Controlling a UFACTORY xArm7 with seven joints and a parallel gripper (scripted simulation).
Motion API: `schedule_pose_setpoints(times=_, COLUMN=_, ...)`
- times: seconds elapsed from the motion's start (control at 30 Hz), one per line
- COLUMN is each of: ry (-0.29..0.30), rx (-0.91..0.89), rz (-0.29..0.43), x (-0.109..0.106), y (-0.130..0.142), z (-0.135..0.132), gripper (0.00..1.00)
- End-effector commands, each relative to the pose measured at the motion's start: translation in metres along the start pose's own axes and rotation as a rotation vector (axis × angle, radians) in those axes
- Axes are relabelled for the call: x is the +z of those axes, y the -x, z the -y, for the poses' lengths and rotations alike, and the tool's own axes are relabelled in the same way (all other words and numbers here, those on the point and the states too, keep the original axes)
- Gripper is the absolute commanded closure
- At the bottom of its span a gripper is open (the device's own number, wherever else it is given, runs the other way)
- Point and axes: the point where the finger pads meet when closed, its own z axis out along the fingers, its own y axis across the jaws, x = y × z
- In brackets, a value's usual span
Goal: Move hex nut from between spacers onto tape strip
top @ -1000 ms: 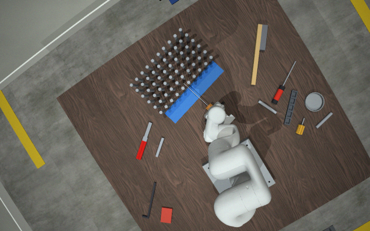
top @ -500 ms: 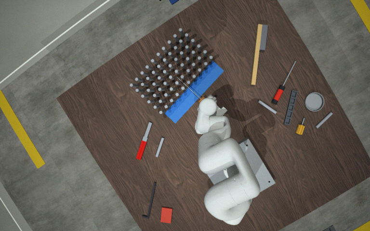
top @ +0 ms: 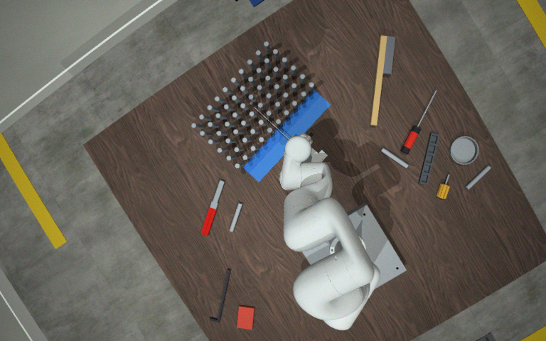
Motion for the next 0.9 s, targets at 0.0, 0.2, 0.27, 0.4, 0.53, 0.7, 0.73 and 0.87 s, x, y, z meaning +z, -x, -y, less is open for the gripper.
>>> schedule_pose_setpoints(times=0.0, ry=-0.001, rx=0.000, rz=0.003, x=-0.0009, y=0.0067, z=0.0006, gripper=1.00)
schedule_pose_setpoints(times=0.2, ry=-0.001, rx=0.000, rz=0.003, x=-0.0009, y=0.0090, z=0.0006, gripper=1.00)
schedule_pose_setpoints(times=0.27, ry=-0.001, rx=0.000, rz=0.003, x=-0.0009, y=0.0091, z=0.0006, gripper=1.00)
schedule_pose_setpoints(times=0.4, ry=-0.001, rx=0.000, rz=0.003, x=-0.0009, y=0.0091, z=0.0006, gripper=1.00)
schedule_pose_setpoints(times=0.53, ry=-0.001, rx=0.000, rz=0.003, x=-0.0009, y=0.0091, z=0.0006, gripper=1.00)
schedule_pose_setpoints(times=0.7, ry=-0.001, rx=0.000, rz=0.004, x=-0.0010, y=0.0109, z=0.0010, gripper=1.00)
schedule_pose_setpoints(times=0.73, ry=-0.001, rx=0.000, rz=0.004, x=-0.0011, y=0.0119, z=0.0011, gripper=1.00)
schedule_pose_setpoints(times=0.87, ry=-0.001, rx=0.000, rz=0.004, x=-0.0012, y=0.0142, z=0.0016, gripper=1.00)
